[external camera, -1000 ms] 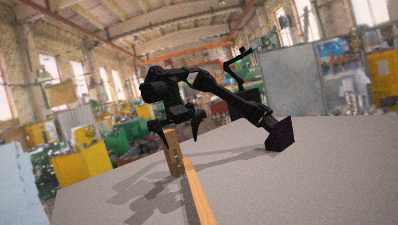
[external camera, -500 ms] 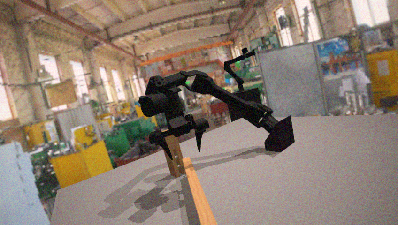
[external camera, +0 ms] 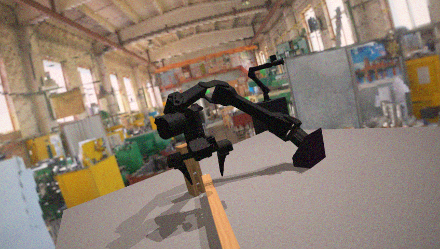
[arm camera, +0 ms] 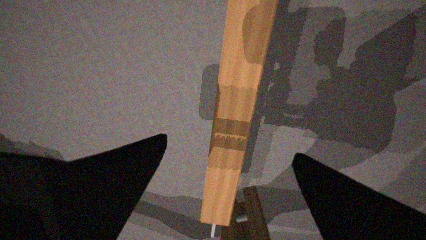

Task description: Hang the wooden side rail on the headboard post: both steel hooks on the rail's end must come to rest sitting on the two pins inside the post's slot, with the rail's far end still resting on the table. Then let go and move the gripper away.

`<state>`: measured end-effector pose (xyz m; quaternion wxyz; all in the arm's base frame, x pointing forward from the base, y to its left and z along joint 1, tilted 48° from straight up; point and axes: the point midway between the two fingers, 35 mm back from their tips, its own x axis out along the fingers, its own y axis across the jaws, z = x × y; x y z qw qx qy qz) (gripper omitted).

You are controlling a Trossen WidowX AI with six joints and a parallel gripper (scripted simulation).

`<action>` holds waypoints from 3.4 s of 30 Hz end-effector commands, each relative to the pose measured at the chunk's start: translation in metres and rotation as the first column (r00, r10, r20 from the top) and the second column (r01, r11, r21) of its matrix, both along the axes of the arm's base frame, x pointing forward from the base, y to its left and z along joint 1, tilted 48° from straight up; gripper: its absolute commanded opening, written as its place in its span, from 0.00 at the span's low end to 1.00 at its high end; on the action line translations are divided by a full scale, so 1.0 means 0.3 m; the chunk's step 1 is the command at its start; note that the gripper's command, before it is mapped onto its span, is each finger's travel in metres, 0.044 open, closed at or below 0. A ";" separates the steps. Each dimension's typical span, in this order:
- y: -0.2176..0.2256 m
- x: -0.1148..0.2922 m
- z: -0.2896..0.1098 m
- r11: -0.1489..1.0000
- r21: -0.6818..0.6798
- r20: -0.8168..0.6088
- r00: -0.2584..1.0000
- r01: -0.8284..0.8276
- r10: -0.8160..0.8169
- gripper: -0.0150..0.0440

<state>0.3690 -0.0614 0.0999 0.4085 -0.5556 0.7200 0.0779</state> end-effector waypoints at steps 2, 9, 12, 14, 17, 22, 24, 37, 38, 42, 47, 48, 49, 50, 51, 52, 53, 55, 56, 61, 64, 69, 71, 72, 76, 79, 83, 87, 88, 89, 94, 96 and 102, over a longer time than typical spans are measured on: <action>-0.021 -0.001 -0.016 1.000 -0.005 -0.004 1.000 -0.005 0.005 1.00; -0.048 -0.001 -0.042 1.000 -0.004 -0.004 1.000 -0.005 0.005 1.00; -0.060 -0.002 -0.053 1.000 -0.004 -0.004 1.000 -0.005 0.005 1.00; -0.068 -0.002 -0.060 1.000 -0.004 -0.004 1.000 -0.005 0.005 1.00; -0.080 -0.003 -0.070 1.000 -0.005 -0.004 1.000 -0.005 0.005 1.00; -0.100 -0.005 -0.088 1.000 -0.005 -0.004 1.000 -0.005 0.005 1.00; -0.108 -0.006 -0.094 1.000 -0.005 -0.003 1.000 -0.005 0.005 1.00; -0.154 -0.014 -0.133 1.000 -0.008 -0.004 1.000 -0.005 0.005 1.00; -0.154 -0.014 -0.133 1.000 -0.008 -0.004 1.000 -0.005 0.005 0.96; -0.154 -0.014 -0.133 1.000 -0.008 -0.004 1.000 -0.005 0.005 0.78; -0.154 -0.014 -0.133 1.000 -0.008 -0.004 1.000 -0.005 0.005 0.56; -0.154 -0.014 -0.133 1.000 -0.008 -0.004 1.000 -0.005 0.005 0.51; -0.154 -0.014 -0.133 1.000 -0.008 -0.004 1.000 -0.005 0.005 0.47; -0.154 -0.014 -0.133 1.000 -0.008 -0.004 1.000 -0.005 0.005 0.45; -0.154 -0.014 -0.133 1.000 -0.008 -0.004 1.000 -0.005 0.005 0.44; -0.154 -0.014 -0.133 1.000 -0.008 -0.004 1.000 -0.005 0.005 0.43; -0.154 -0.014 -0.133 1.000 -0.008 -0.004 1.000 -0.005 0.005 0.42; -0.154 -0.014 -0.133 1.000 -0.008 -0.004 1.000 -0.005 0.005 0.40; -0.154 -0.014 -0.133 1.000 -0.008 -0.004 1.000 -0.005 0.005 0.35; -0.154 -0.014 -0.133 1.000 -0.008 -0.004 1.000 -0.005 0.005 0.25; -0.154 -0.014 -0.133 1.000 -0.008 -0.004 1.000 -0.005 0.005 0.25; -0.151 -0.014 -0.135 0.999 -0.006 -0.033 0.999 -0.031 0.031 0.25; -0.151 -0.014 -0.136 0.999 -0.004 -0.046 0.998 -0.043 0.043 0.25; -0.150 -0.014 -0.137 0.999 -0.003 -0.052 0.997 -0.049 0.049 0.25; -0.148 -0.014 -0.139 0.997 0.000 -0.078 0.994 -0.072 0.072 0.25; -0.147 -0.014 -0.140 0.996 0.003 -0.097 0.991 -0.090 0.090 0.25; -0.146 -0.015 -0.142 0.994 0.007 -0.123 0.986 -0.113 0.113 0.25; -0.144 -0.015 -0.143 0.991 0.012 -0.148 0.980 -0.136 0.136 0.25; -0.144 -0.015 -0.144 0.990 0.013 -0.154 0.978 -0.141 0.142 0.25; -0.143 -0.015 -0.144 0.989 0.014 -0.161 0.976 -0.147 0.148 0.25; -0.142 -0.016 -0.146 0.984 0.022 -0.192 0.966 -0.175 0.176 0.25; -0.142 -0.016 -0.146 0.982 0.025 -0.204 0.961 -0.187 0.188 0.25; -0.139 -0.025 -0.148 0.975 0.035 -0.241 0.945 -0.220 0.222 0.25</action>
